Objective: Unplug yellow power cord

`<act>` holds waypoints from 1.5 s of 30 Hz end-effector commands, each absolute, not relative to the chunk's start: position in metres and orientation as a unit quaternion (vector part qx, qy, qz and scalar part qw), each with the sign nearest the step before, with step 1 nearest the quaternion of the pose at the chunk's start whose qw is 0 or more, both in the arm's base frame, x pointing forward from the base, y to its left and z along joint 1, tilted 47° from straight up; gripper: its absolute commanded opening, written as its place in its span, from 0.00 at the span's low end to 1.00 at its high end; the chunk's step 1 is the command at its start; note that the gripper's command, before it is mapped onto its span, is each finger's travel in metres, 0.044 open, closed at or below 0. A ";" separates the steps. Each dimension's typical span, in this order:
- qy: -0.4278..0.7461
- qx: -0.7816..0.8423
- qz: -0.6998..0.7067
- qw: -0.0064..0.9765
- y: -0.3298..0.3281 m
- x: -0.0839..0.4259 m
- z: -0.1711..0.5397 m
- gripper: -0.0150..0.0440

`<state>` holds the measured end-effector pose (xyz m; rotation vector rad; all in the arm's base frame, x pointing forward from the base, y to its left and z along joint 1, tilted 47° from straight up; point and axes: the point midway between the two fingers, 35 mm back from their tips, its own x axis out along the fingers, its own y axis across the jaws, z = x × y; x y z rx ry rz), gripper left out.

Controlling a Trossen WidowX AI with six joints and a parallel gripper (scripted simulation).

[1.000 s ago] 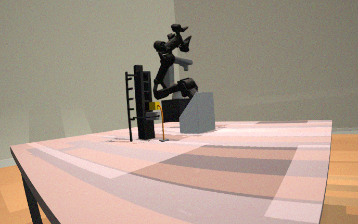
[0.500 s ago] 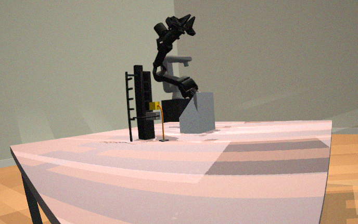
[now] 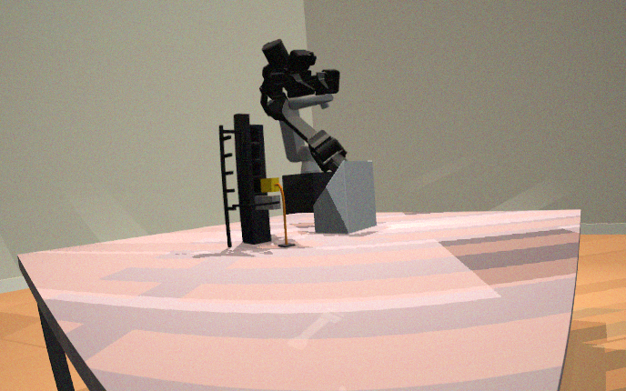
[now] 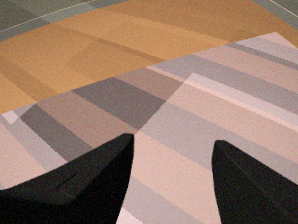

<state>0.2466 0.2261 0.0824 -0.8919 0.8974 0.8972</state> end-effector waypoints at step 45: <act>0.655 -0.651 0.209 0.321 0.015 0.275 0.060 0.53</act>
